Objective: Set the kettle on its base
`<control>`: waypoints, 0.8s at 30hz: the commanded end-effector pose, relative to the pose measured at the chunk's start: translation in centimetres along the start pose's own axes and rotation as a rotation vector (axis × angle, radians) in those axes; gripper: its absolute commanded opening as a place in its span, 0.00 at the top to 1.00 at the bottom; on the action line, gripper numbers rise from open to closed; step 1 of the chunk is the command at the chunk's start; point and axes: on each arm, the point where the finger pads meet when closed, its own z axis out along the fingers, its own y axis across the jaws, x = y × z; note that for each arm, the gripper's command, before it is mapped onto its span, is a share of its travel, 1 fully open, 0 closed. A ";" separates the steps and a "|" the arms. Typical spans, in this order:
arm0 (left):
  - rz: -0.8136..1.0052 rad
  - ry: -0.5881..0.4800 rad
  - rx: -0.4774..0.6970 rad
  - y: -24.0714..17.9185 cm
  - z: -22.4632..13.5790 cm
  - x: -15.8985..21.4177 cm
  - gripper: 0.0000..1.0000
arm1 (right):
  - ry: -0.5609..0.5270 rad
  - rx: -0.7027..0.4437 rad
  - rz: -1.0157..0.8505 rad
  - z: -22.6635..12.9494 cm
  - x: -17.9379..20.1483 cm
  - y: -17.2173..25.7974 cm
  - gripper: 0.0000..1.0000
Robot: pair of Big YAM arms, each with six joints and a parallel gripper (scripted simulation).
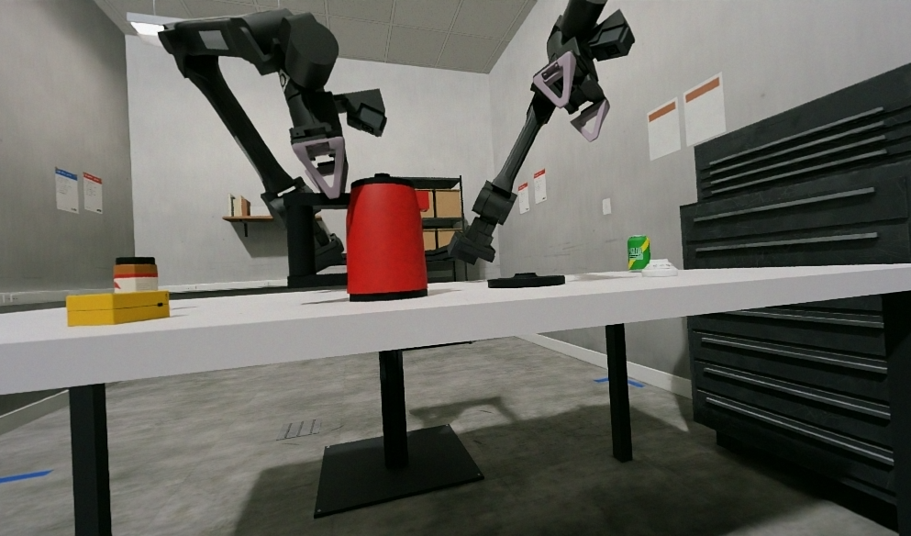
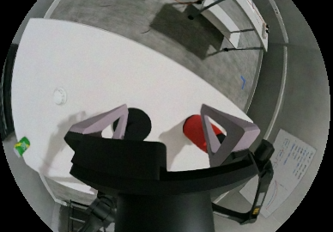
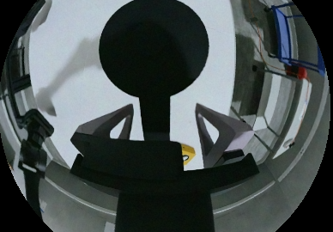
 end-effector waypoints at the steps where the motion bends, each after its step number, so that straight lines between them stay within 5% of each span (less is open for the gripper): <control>1: -0.009 -0.042 0.027 -0.4 -1.3 -1.7 0.00 | 0.002 -0.012 -0.002 1.0 0.7 1.4 0.17; 3: -0.009 -0.042 0.027 -0.4 -1.3 -1.7 0.00 | -0.005 -0.003 -0.004 0.4 0.0 0.5 0.17; 7: -0.009 -0.042 0.027 -0.4 -1.3 -1.7 0.00 | -0.004 -0.005 -0.004 0.4 -0.1 0.5 0.50; 9: -0.009 -0.042 0.027 -0.4 -1.3 -1.7 0.00 | -0.004 -0.005 -0.004 0.4 -0.1 0.5 0.50; 18: -0.009 -0.042 0.027 -0.4 -1.3 -1.7 0.00 | -0.002 -0.005 -0.005 0.4 0.0 0.5 0.80; 20: -0.009 -0.042 0.027 -0.4 -1.3 -1.7 0.00 | -0.003 -0.002 -0.004 0.5 -0.3 -0.2 1.00; 21: -0.009 -0.042 0.027 -0.4 -1.3 -1.7 0.00 | -0.003 -0.002 -0.003 0.5 -0.3 -0.2 1.00; 24: -0.009 -0.042 0.027 -0.4 -1.3 -1.7 0.00 | -0.008 0.009 -0.001 -1.1 -0.7 -0.2 0.72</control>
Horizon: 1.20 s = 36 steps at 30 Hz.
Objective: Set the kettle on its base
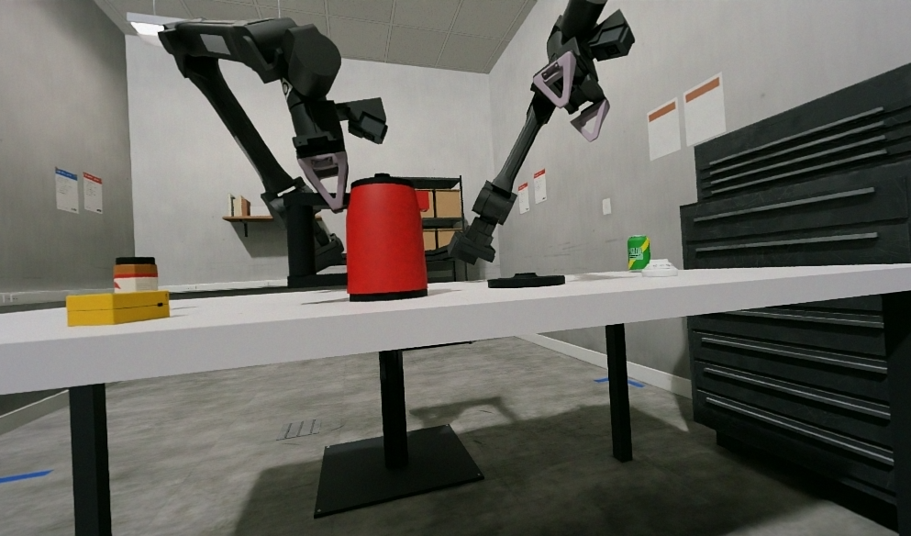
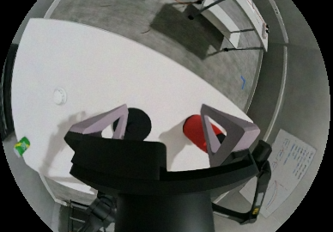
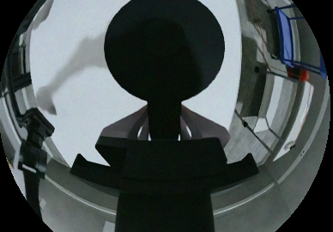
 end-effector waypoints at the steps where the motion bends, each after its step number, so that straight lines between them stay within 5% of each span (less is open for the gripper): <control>1: -0.009 -0.042 0.027 -0.4 -1.3 -1.7 0.00 | -0.013 0.025 0.006 -1.8 -0.8 -1.1 0.72; 14: -0.009 -0.042 0.027 -0.4 -1.3 -1.7 0.00 | -0.109 0.165 0.023 -10.8 -2.3 -3.5 0.72; 27: -0.009 -0.042 0.027 -0.4 -1.3 -1.7 0.00 | -0.005 0.000 -0.008 -11.2 -3.3 -0.1 0.72; 36: -0.009 -0.042 0.027 -0.4 -1.3 -1.7 0.00 | -0.003 -0.008 -0.009 -11.2 -3.3 0.1 0.72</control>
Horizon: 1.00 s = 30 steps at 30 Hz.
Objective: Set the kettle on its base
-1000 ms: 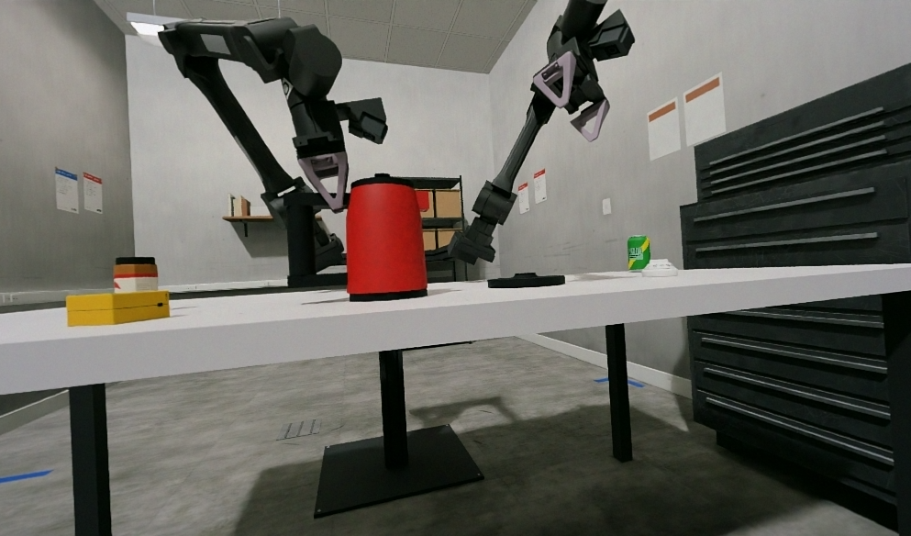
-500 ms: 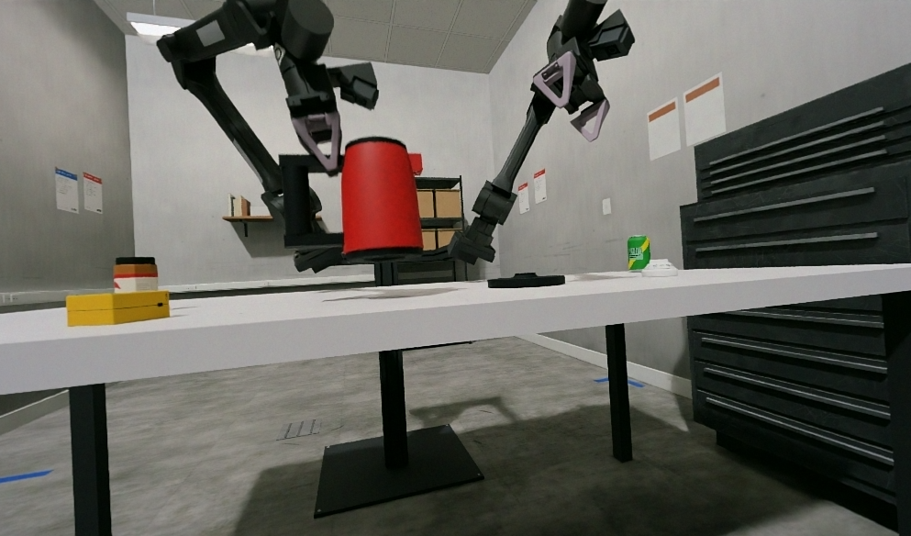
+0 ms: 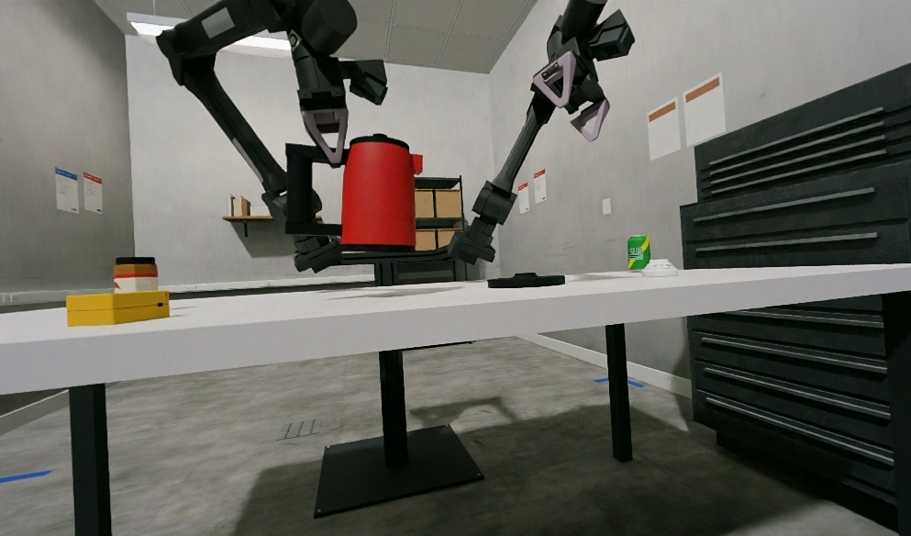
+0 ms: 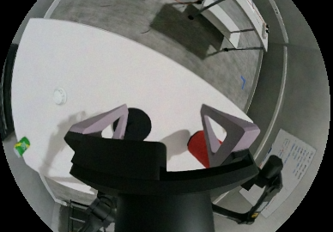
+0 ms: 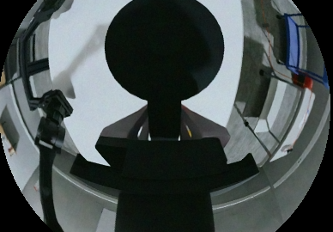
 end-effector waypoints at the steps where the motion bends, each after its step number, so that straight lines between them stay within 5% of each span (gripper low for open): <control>1: -0.009 -0.042 0.027 -0.4 -1.3 -1.7 0.00 | -0.058 0.088 0.033 -4.6 -1.1 -2.9 0.72; 18: -0.009 -0.042 0.027 -0.4 -1.3 -1.7 0.00 | -0.069 0.109 0.039 -5.2 -0.9 -2.9 0.72; 30: 0.509 -0.036 0.186 -2.0 -9.0 1.9 0.00 | -0.069 0.109 0.038 -5.2 -0.9 -2.9 0.72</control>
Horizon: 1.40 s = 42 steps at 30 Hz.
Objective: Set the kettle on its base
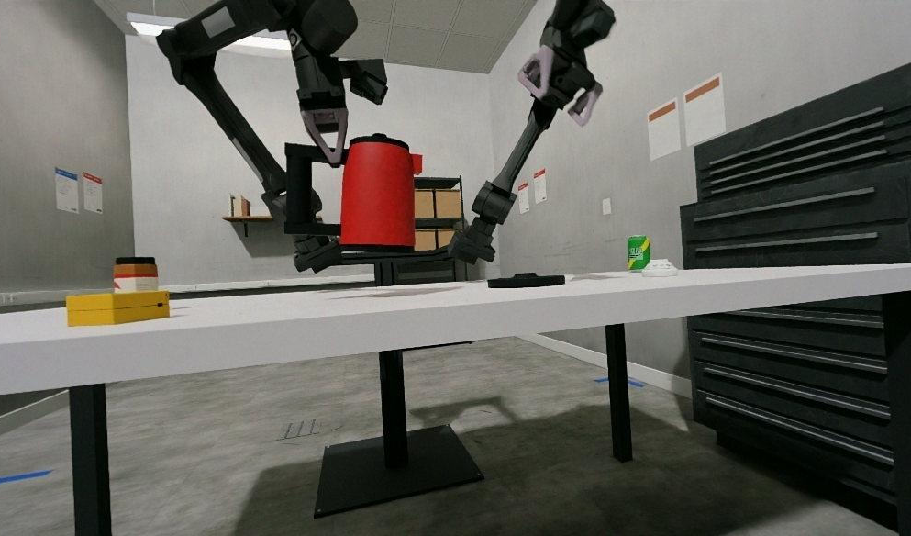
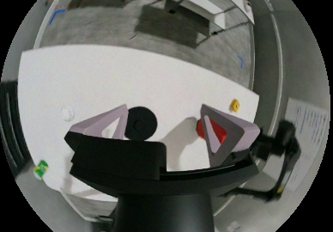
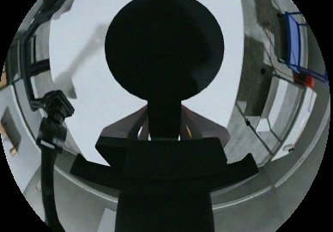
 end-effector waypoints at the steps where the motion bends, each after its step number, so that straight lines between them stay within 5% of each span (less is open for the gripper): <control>1: 0.298 -0.049 0.112 -1.3 -6.3 0.3 0.00 | -0.073 0.113 0.025 -5.1 -1.0 -2.9 0.72; 11: 0.637 -0.088 0.233 -2.1 -11.6 3.1 0.00 | -0.080 0.115 0.013 -4.8 -2.9 -3.7 0.72; 21: 0.934 -0.166 0.341 -2.0 -16.6 5.6 0.00 | -0.075 0.086 -0.141 -2.6 -10.4 -2.8 0.72; 26: 1.117 -0.223 0.409 -1.5 -19.3 7.6 0.00 | -0.075 0.060 -0.296 -0.6 -17.8 -1.8 0.72; 35: 1.121 -0.251 0.448 -1.1 -21.0 8.0 0.00 | -0.062 0.012 -0.489 2.1 -27.6 0.1 0.72; 42: 1.118 -0.238 0.438 -1.2 -20.6 7.9 0.00 | -0.063 0.005 -0.520 2.7 -29.6 0.4 0.72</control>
